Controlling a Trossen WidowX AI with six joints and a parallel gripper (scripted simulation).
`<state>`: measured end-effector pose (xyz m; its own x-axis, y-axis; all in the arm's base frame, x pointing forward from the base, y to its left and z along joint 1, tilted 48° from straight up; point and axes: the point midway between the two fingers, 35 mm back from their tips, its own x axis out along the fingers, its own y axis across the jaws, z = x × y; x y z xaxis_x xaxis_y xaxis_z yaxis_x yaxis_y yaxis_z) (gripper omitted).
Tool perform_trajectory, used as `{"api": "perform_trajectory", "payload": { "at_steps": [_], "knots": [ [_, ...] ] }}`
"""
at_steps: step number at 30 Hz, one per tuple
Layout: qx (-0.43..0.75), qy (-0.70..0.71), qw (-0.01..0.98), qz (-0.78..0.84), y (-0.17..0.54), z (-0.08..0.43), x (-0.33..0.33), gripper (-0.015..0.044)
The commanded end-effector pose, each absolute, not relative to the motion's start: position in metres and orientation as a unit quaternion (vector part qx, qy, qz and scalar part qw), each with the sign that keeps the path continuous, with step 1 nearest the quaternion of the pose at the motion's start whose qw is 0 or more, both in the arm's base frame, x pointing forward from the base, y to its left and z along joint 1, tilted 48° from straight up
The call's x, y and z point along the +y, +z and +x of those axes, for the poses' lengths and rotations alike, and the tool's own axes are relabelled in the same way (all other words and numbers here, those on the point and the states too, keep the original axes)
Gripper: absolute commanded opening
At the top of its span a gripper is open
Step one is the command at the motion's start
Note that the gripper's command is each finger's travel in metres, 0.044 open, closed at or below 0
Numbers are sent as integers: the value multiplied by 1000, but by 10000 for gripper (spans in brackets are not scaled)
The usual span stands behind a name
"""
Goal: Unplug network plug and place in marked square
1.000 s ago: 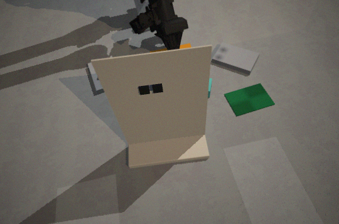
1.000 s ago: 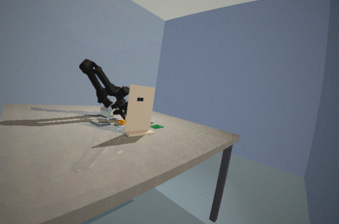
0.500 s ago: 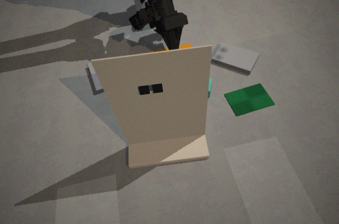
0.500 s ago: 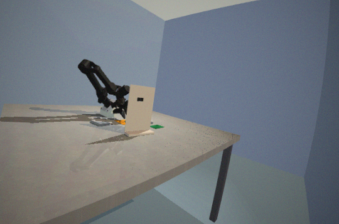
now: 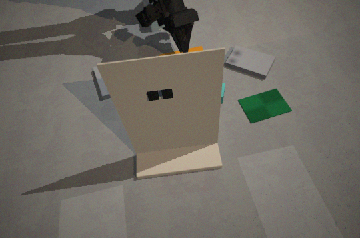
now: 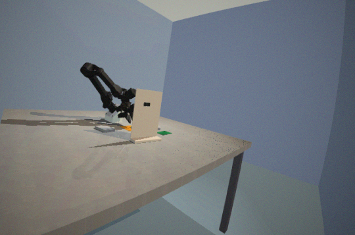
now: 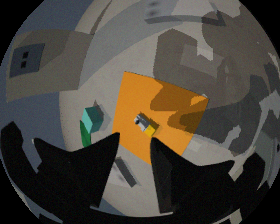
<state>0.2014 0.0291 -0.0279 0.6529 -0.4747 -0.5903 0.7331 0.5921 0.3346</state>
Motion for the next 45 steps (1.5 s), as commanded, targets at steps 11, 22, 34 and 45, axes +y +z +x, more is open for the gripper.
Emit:
{"api": "perform_trajectory", "payload": {
  "at_steps": [11,22,34,45],
  "knots": [
    [224,-348,863,290,-21,201,39,156],
    [227,-348,862,291,-16,200,48,156],
    [228,-349,861,291,-9,199,57,156],
    [229,-349,861,291,-2,197,66,156]
  ]
}}
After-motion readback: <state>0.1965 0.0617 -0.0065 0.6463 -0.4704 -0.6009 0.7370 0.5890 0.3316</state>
